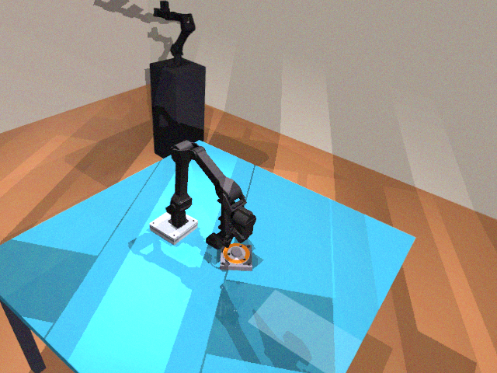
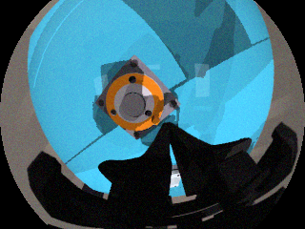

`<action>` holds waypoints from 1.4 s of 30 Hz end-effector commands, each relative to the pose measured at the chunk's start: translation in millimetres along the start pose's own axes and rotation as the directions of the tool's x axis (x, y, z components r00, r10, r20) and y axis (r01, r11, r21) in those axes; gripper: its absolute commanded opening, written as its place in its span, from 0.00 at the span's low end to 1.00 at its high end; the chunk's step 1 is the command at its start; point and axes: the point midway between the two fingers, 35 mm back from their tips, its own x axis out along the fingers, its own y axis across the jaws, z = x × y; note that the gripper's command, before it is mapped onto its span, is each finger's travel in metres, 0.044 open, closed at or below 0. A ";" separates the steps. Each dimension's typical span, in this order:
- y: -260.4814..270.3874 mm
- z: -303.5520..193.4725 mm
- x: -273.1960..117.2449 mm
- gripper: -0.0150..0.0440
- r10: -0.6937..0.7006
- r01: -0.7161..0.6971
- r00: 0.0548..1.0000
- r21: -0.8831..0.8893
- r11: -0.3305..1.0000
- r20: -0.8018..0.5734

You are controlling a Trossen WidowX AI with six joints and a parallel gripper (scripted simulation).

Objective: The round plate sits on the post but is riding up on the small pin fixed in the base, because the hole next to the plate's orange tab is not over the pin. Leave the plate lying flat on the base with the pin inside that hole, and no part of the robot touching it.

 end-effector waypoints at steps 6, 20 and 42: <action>-0.8 -2.9 41.0 0.25 -0.003 0.003 1.000 -0.008 1.000 -0.016; 0.7 -7.2 50.2 0.25 -0.003 0.003 1.000 -0.008 1.000 -0.017; 18.1 -29.8 51.8 0.25 -0.002 0.001 1.000 -0.008 1.000 -0.019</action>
